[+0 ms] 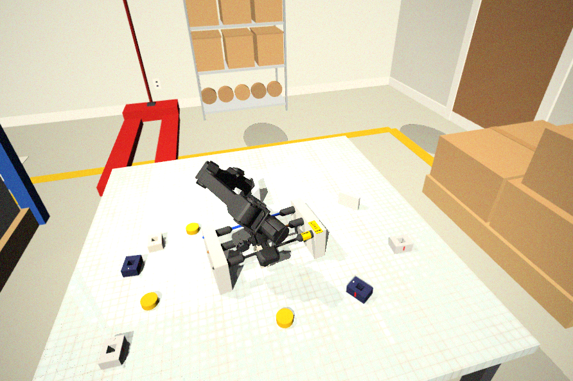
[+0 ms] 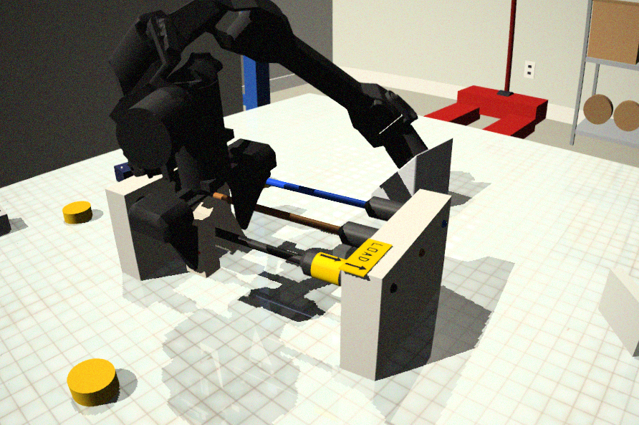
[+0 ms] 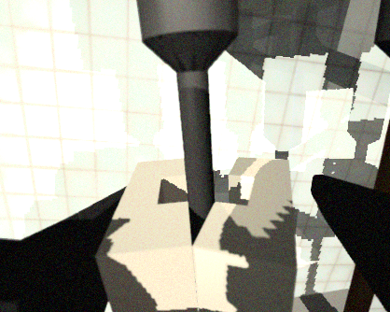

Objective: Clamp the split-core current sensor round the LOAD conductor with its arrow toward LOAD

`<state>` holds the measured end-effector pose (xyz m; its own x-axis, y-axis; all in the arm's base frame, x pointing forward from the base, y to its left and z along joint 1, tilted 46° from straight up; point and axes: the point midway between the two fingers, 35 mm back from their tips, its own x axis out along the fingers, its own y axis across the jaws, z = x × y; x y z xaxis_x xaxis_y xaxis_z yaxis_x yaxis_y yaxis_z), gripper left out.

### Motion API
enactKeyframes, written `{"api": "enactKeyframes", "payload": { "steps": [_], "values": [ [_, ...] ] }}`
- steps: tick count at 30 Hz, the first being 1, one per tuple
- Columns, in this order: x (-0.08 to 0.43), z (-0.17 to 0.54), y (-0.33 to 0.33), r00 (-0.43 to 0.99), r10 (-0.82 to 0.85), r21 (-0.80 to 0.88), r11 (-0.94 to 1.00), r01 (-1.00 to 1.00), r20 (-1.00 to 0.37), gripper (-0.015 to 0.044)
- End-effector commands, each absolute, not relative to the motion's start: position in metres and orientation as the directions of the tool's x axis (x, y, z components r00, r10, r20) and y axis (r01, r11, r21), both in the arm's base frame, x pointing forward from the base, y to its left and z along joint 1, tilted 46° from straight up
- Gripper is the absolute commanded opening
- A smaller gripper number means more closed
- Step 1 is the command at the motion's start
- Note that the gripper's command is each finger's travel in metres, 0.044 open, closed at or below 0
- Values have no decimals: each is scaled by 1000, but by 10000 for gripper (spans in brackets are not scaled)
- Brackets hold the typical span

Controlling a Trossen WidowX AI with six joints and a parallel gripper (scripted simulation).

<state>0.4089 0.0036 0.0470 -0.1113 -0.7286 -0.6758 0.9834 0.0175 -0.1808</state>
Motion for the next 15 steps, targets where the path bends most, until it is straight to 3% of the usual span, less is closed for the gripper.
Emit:
{"api": "enactKeyframes", "payload": {
  "steps": [1, 15],
  "values": [
    [405, 47, 5, -129, -723, -197, 10, 980, -679, 440],
    [409, 47, 4, -111, -729, -181, 17, 983, -676, 432]
  ]
}}
